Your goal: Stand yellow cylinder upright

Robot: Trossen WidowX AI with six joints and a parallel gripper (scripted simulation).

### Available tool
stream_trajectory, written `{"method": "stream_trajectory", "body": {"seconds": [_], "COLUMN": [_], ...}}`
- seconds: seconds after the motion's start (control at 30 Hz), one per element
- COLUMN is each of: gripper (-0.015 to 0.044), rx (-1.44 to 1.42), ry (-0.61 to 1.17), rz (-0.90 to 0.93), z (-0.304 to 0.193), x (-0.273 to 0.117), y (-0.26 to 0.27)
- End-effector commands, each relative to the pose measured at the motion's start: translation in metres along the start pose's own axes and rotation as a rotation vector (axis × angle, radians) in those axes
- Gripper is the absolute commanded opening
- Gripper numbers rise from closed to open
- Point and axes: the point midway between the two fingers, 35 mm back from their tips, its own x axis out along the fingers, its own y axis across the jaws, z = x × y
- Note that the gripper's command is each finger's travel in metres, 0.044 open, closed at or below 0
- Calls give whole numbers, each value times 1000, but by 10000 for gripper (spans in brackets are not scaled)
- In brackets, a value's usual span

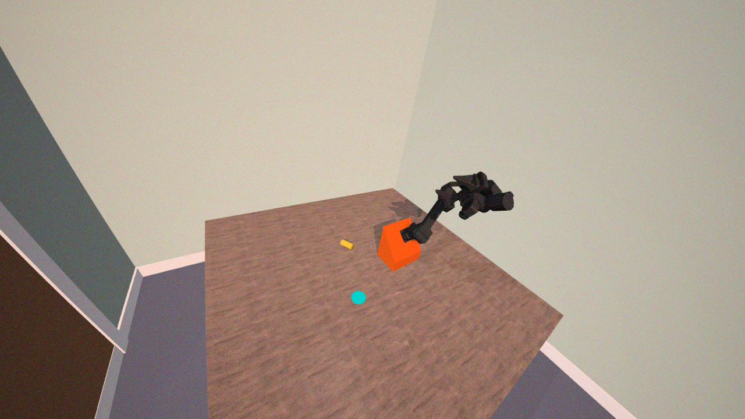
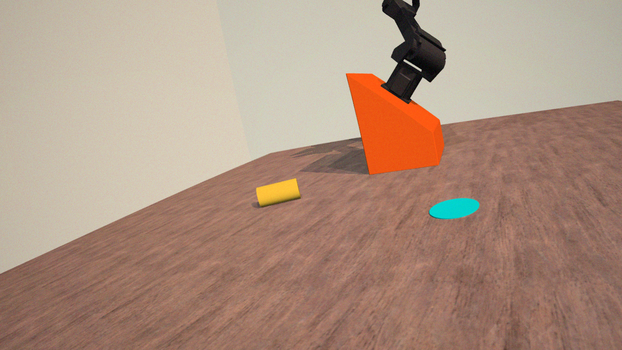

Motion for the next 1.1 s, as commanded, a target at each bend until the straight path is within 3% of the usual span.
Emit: {"method": "stream_trajectory", "body": {"seconds": [0.0,0.1,0.33,0.6,1.07], "gripper": [374,309,309,309,309], "rx": [-1,-15,-52,1,319], "ry": [0,6,56,177,567], "rz": [2,27,184,443,936], "z": [1,15,75,126,125], "x": [0,3,28,85,191], "y": [0,2,23,72,205]}}
